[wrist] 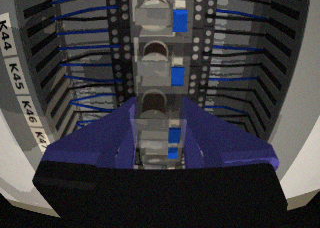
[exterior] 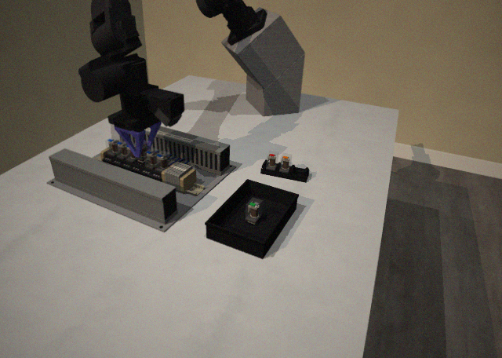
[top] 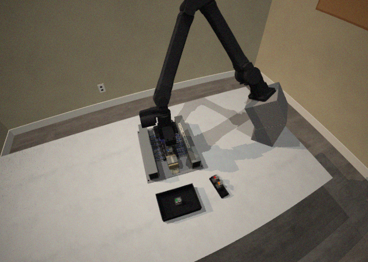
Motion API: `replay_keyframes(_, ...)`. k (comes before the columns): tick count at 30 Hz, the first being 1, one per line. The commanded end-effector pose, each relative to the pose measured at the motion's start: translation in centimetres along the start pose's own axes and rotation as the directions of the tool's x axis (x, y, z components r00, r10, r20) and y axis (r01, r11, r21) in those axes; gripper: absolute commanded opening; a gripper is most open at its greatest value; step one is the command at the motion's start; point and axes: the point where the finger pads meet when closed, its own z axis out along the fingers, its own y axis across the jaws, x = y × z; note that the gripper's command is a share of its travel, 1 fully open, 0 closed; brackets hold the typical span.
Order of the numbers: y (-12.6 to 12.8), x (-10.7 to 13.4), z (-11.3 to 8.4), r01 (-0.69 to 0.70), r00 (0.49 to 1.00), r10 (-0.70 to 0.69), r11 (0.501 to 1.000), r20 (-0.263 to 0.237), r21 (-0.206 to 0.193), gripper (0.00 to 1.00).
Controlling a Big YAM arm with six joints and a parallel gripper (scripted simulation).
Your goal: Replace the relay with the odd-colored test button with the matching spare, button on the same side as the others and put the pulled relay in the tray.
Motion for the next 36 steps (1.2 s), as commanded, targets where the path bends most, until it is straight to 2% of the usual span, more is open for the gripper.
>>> replay_keyframes(1,-1.53,-0.27,-0.42,-0.006,1.000,0.006,0.999,0.007,0.035,0.00)
replay_keyframes(36,-1.98,-0.30,-0.46,-0.008,1.000,0.008,0.999,0.007,0.039,0.00)
